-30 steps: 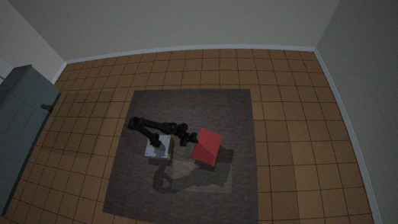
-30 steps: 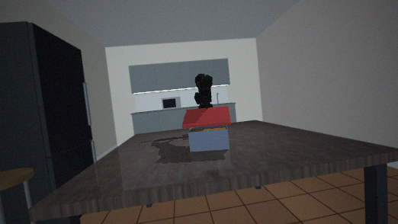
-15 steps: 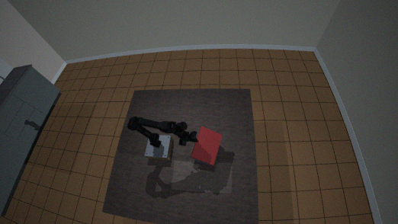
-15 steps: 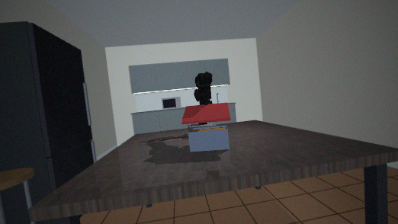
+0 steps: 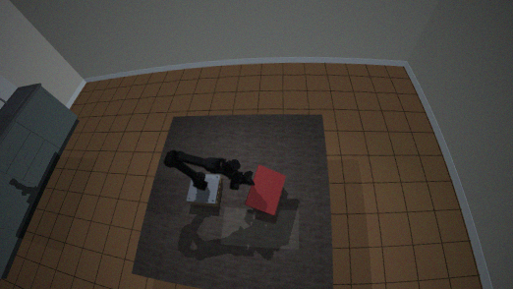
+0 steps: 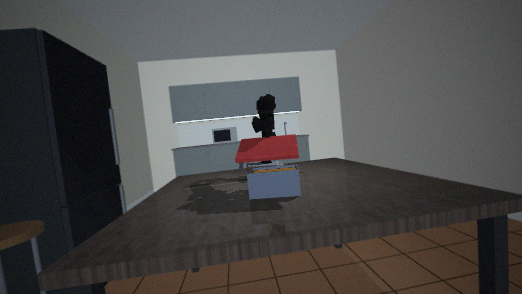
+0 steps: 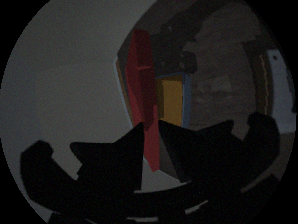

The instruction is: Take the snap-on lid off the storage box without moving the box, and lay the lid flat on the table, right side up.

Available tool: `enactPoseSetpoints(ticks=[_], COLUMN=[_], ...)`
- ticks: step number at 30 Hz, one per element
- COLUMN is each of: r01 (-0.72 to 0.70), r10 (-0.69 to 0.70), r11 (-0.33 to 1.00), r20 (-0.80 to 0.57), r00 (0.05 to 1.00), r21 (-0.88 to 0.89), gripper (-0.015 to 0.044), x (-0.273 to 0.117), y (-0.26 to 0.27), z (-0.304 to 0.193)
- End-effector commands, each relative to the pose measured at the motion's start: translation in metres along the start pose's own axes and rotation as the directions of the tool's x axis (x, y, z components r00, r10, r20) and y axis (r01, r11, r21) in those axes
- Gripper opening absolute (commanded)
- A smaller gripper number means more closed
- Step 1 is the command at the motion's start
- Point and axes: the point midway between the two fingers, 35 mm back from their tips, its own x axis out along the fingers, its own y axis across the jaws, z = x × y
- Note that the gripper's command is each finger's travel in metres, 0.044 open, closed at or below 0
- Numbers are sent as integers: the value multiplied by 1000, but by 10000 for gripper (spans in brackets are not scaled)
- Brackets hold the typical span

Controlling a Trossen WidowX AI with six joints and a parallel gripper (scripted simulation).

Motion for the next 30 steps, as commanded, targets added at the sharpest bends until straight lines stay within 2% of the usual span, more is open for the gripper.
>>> enactPoseSetpoints(ticks=[1,30], r01=[-16,-16], r10=[16,16], r11=[1000,1000], r20=[-4,0], r00=[1000,1000], r21=[-1,-5], gripper=[0,0], x=[-3,-6], y=[3,0], z=[6,65])
